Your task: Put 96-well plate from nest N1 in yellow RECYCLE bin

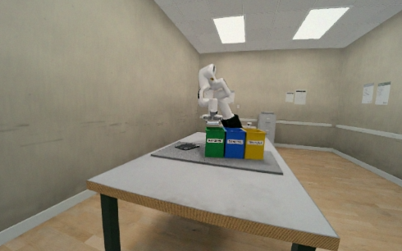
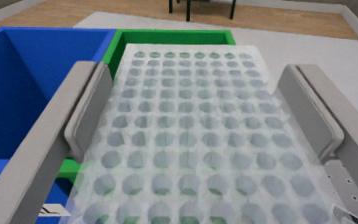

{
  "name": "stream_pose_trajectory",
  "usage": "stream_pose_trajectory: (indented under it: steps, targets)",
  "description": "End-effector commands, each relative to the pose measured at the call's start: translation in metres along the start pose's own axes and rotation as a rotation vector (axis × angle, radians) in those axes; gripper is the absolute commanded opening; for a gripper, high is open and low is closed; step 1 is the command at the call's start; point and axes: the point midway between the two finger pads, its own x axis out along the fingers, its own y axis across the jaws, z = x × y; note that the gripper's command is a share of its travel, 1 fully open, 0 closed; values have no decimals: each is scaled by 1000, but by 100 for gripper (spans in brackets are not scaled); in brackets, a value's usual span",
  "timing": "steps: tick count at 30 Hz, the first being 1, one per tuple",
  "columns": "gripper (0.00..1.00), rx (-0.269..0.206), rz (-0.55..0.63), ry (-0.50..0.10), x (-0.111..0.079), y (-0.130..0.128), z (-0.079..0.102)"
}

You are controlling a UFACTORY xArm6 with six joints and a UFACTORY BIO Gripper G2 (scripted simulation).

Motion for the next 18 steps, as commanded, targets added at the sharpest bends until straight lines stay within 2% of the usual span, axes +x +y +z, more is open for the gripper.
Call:
stream_pose_trajectory:
  steps: [1, 3, 18]
  targets:
    - [0, -2, -2, -4, 6, 15, 1]
    - [0, -2, -2, -4, 6, 15, 1]
    - [0, -2, -2, -4, 20, 63, 0]
